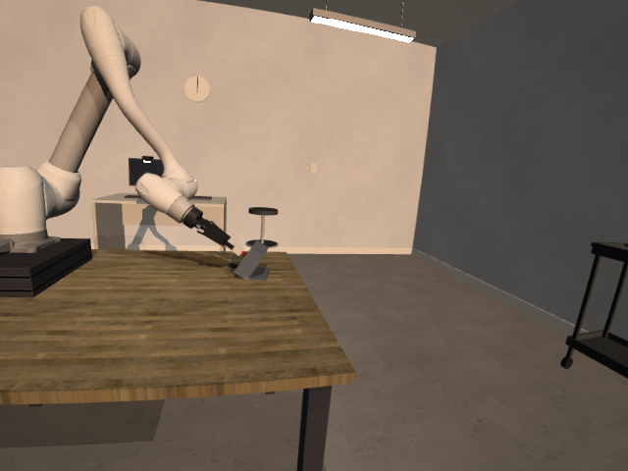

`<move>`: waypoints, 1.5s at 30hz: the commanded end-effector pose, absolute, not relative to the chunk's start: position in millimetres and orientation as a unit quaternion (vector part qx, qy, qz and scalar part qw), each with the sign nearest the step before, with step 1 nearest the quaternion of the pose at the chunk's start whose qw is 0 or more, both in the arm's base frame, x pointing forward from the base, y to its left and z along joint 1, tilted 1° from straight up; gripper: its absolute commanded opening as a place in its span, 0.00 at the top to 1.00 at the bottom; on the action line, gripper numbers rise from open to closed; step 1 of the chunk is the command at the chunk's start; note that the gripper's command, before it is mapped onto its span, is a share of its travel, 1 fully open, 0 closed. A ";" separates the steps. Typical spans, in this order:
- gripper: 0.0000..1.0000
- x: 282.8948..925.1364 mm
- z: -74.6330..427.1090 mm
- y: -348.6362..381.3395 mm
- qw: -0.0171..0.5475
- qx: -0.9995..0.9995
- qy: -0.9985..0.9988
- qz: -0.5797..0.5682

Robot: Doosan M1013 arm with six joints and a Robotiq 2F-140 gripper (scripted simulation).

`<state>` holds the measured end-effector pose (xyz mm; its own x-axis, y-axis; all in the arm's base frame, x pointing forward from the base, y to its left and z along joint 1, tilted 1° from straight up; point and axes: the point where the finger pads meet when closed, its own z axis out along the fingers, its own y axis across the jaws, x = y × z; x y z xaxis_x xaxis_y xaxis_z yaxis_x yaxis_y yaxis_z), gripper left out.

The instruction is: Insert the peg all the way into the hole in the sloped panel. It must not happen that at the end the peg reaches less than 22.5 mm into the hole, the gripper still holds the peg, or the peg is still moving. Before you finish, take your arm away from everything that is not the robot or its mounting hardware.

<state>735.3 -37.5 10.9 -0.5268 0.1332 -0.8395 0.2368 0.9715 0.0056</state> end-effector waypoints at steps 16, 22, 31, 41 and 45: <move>0.91 735.3 11.1 -37.4 0.475 0.106 0.872 -0.054; 0.80 735.3 11.1 -37.4 0.475 0.106 0.872 -0.054; 0.68 734.9 11.4 -37.3 0.475 0.106 0.872 -0.054; 0.54 719.3 23.4 -33.0 0.476 0.106 0.871 -0.055; 0.47 709.1 30.8 -30.4 0.476 0.106 0.871 -0.055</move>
